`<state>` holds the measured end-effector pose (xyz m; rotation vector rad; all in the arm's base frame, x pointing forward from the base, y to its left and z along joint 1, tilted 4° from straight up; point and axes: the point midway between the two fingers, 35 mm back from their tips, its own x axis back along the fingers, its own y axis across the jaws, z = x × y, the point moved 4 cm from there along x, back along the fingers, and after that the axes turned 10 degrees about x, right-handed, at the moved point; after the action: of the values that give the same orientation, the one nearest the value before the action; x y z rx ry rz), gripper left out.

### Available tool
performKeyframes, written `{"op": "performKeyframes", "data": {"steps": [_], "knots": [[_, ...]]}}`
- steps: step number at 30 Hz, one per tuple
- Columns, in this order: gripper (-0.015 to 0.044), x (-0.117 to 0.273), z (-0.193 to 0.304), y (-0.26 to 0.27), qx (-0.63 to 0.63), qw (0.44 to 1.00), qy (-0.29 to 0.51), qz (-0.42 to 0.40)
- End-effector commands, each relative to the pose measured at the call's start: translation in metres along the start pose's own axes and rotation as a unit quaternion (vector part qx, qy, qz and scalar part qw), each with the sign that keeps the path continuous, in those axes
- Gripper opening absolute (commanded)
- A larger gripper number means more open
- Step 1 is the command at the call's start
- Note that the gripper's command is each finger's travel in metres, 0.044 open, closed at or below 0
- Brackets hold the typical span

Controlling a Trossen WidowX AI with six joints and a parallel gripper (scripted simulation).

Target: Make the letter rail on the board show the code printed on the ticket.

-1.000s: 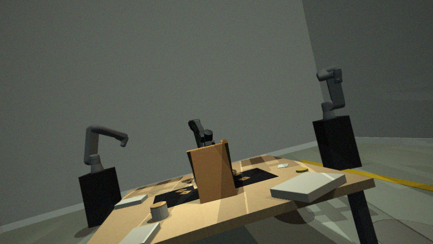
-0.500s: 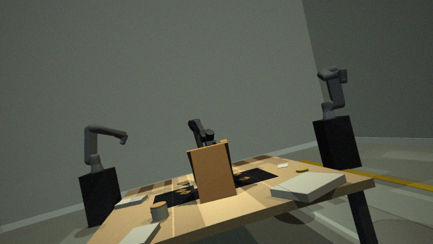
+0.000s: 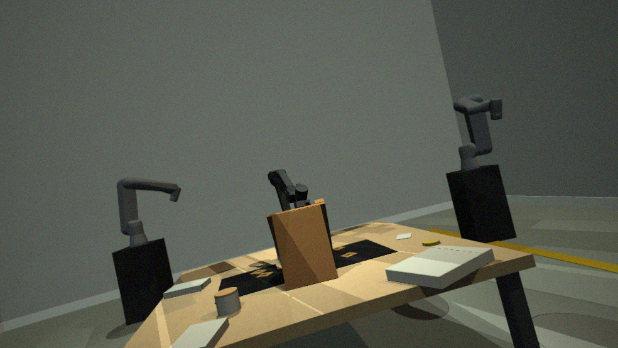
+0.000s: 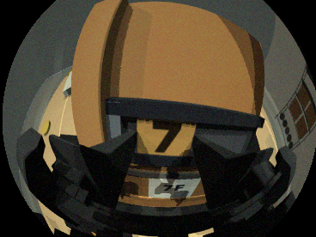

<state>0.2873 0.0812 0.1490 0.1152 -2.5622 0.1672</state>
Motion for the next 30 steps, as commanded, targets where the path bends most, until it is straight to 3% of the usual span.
{"op": "performKeyframes", "data": {"steps": [1, 9, 20, 30], "knots": [[0.0, 0.0, -0.001, 0.001, -0.002, 1.0, 0.0, 0.002], [0.0, 0.0, -0.002, 0.006, -0.002, 1.0, 0.0, 0.002], [0.0289, 0.004, -0.001, 0.005, -0.002, 1.0, 0.0, 0.002], [0.0295, 0.016, -0.002, 0.005, -0.002, 1.0, 0.001, 0.002]]}}
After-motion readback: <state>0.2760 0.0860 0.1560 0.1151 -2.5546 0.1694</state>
